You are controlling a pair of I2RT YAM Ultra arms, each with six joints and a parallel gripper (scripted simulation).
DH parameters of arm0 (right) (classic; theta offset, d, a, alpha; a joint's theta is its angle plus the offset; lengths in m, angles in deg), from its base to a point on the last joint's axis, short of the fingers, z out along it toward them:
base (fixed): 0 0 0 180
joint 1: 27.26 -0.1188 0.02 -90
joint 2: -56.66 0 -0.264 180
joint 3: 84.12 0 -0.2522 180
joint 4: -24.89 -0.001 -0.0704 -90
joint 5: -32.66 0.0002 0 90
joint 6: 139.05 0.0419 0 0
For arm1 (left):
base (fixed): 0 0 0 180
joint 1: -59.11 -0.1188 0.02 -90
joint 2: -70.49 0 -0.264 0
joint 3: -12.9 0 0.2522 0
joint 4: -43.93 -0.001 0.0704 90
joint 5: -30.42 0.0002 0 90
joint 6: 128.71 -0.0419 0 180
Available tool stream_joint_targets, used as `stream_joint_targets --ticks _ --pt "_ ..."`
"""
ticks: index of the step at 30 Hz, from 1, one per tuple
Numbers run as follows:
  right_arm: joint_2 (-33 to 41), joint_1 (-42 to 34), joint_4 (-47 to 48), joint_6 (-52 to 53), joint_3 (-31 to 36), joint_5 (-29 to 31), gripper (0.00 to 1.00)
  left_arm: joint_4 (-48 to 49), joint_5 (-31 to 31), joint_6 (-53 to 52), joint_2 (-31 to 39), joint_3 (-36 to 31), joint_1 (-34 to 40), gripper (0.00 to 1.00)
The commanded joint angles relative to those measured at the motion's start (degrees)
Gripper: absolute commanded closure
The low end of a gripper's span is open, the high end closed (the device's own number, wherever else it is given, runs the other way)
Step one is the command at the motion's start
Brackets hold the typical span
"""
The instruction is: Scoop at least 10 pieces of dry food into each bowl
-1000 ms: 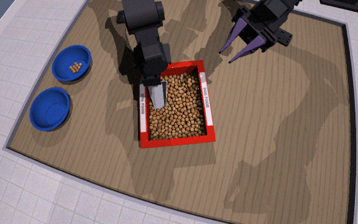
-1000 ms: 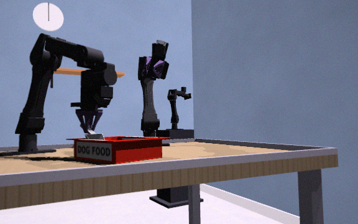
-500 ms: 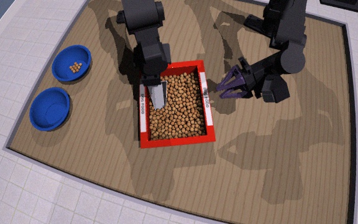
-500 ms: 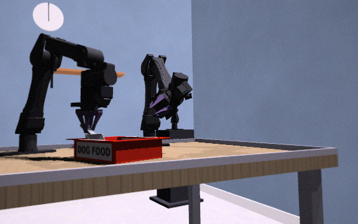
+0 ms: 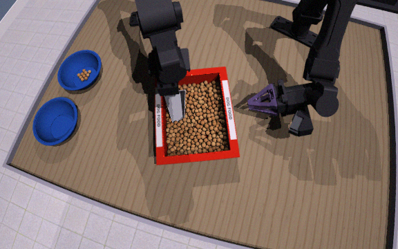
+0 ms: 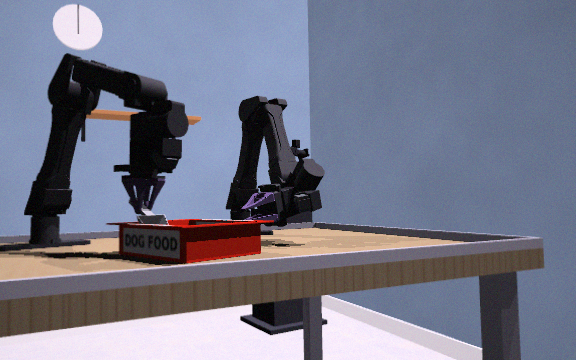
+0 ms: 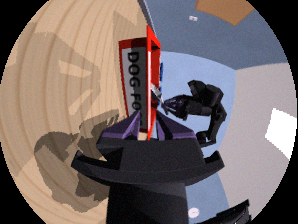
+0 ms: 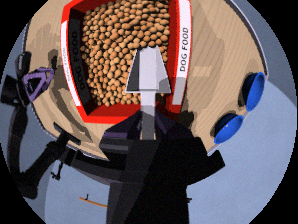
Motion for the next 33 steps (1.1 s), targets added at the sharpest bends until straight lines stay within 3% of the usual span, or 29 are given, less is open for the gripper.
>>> stream_joint_targets --ticks 1,3,33 --pt "1.2 -0.5 -0.5 0.0 -2.0 0.0 1.00 5.1 2.0 2.5 -0.6 -1.0 -0.9 0.74" --pt "1.2 -0.5 -0.5 0.0 -2.0 0.0 1.00 3.7 -0.2 3.0 -1.1 -2.0 0.7 0.74" --pt "1.2 -0.5 -0.5 0.0 -2.0 0.0 1.00 16.0 -3.4 11.3 -4.0 -1.6 5.3 0.74"
